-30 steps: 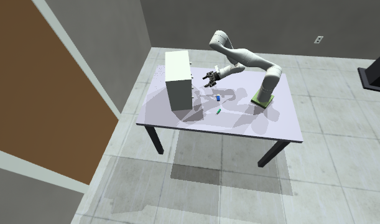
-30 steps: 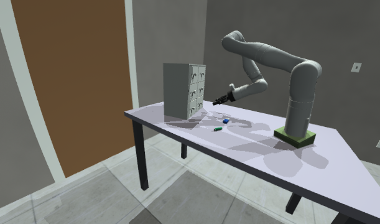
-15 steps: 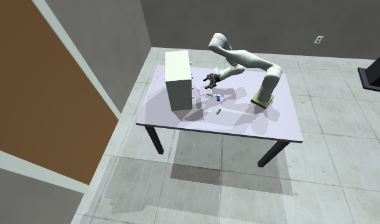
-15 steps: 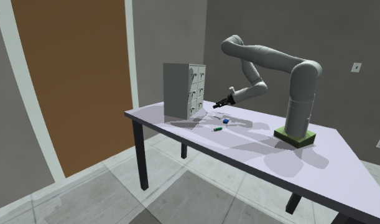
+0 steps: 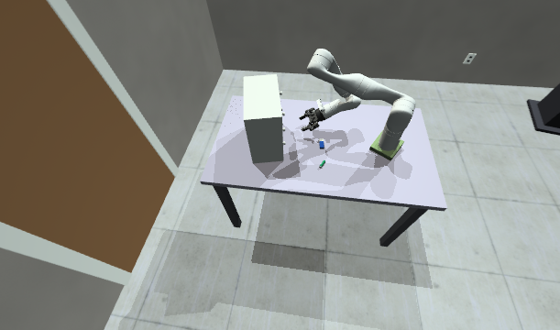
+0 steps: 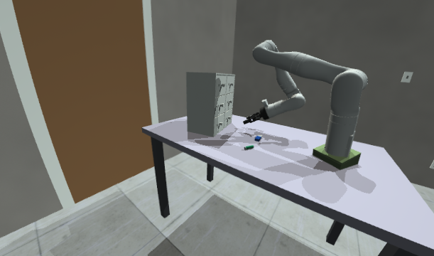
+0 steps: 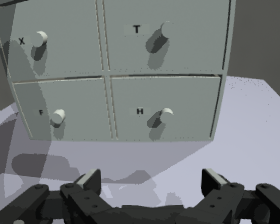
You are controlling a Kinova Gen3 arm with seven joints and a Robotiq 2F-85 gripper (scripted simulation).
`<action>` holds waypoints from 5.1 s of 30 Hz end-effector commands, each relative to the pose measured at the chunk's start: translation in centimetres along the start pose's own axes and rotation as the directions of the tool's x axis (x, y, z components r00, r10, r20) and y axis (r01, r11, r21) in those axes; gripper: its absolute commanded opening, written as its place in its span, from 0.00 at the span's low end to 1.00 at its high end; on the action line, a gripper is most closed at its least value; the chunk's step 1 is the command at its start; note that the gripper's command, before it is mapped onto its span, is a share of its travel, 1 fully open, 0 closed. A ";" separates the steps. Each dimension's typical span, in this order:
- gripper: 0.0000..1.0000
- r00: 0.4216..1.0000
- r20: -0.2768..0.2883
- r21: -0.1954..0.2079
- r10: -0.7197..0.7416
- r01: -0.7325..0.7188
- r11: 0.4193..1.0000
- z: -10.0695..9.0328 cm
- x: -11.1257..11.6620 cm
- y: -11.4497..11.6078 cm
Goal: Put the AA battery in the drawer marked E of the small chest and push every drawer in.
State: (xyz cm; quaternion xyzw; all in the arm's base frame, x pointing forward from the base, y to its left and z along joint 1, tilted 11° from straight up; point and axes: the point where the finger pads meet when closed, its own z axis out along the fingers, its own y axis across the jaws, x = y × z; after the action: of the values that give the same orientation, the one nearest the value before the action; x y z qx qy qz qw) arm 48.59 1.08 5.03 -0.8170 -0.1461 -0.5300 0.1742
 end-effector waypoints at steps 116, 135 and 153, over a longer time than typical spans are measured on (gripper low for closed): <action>1.00 1.000 0.028 0.001 -0.001 0.001 1.000 -4.3 7.1 0.0; 1.00 0.995 0.096 0.000 -0.001 0.001 1.000 -5.1 7.4 0.0; 1.00 0.980 0.197 0.000 -0.001 0.001 1.000 -6.3 7.8 0.0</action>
State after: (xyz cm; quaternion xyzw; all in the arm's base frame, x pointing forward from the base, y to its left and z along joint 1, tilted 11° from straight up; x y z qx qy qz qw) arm 46.24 -1.53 13.57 -0.8686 -0.1555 -0.4423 0.1606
